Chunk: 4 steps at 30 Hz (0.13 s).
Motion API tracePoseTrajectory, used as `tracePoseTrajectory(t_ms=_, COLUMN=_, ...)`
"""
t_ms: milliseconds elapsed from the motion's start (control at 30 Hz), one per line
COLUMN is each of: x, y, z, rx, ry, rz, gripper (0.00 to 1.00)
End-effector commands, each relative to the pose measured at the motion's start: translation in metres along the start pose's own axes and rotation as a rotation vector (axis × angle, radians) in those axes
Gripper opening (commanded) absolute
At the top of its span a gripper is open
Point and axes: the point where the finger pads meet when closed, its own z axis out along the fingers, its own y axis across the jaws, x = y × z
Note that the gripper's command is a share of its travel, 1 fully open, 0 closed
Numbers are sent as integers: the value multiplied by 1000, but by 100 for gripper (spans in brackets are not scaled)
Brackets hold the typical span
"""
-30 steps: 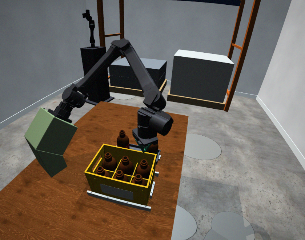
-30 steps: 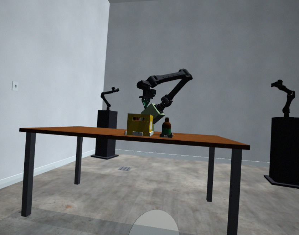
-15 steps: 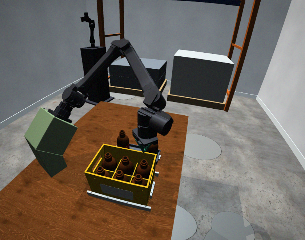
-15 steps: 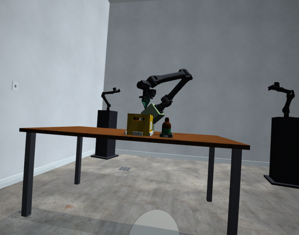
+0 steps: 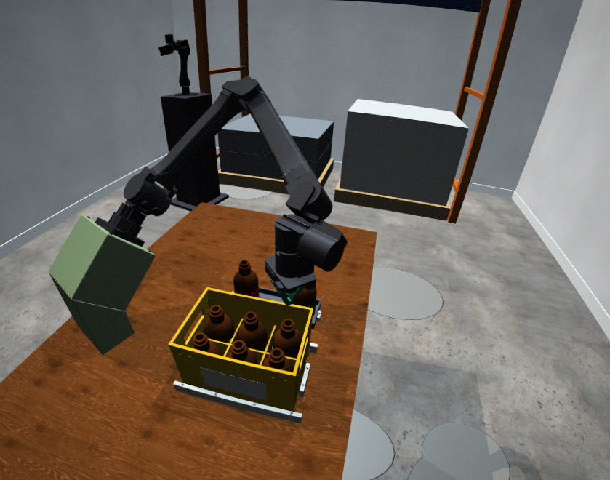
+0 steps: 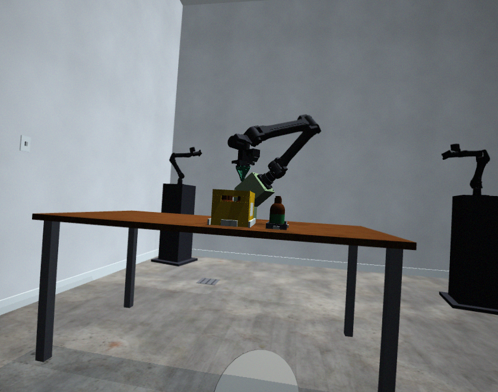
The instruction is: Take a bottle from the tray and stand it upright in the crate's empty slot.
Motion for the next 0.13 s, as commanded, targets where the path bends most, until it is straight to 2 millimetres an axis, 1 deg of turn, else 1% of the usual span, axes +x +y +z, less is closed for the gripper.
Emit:
tracePoseTrajectory(t_ms=0, x=-13, y=-11, z=-18, rx=36, ry=-12, rz=-33, gripper=0)
tracePoseTrajectory(t_ms=100, x=-13, y=-11, z=-18, rx=36, ry=-12, rz=-33, gripper=0)
